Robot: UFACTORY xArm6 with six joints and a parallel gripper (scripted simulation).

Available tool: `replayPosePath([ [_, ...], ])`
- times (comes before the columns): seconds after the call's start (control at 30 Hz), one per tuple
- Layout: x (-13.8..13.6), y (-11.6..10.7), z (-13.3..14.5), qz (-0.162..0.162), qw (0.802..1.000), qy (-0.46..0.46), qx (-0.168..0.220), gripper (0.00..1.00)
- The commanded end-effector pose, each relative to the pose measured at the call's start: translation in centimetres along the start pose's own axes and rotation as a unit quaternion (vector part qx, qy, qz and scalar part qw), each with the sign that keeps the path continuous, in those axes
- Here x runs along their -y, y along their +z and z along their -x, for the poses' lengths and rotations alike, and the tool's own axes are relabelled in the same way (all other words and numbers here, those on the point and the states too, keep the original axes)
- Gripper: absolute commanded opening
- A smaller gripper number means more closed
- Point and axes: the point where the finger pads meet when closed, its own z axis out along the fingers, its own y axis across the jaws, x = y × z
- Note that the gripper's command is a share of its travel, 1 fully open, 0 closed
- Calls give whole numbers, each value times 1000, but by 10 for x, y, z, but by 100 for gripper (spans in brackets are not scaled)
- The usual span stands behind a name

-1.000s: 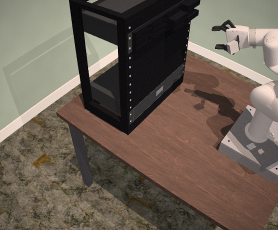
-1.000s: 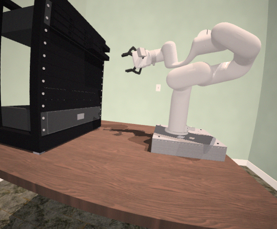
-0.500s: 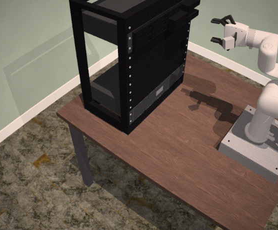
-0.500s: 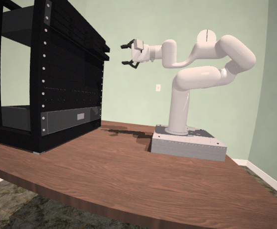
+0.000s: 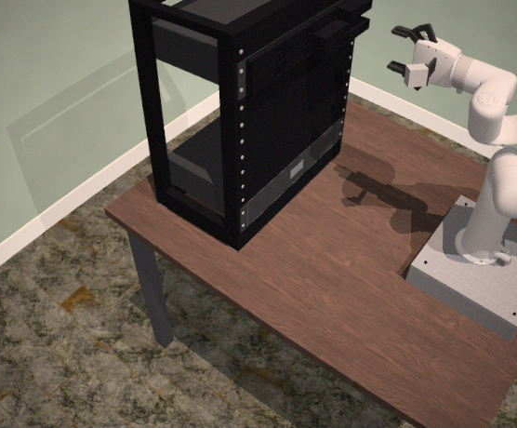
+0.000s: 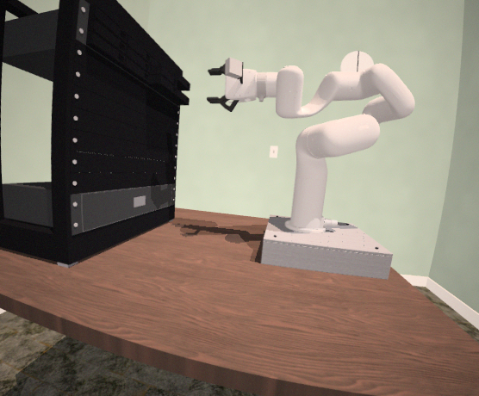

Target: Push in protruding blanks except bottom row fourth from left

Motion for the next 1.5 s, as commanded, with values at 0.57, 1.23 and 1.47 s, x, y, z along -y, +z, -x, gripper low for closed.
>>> replayPosePath([
  [0.57, -2, 1, -1, 17, 1000, 2, 10, 100],
  [1.23, -10, 0, 0, 17, 1000, 3, 10, 100],
  [1.47, -10, 0, 0, 17, 1000, 3, 10, 100],
])
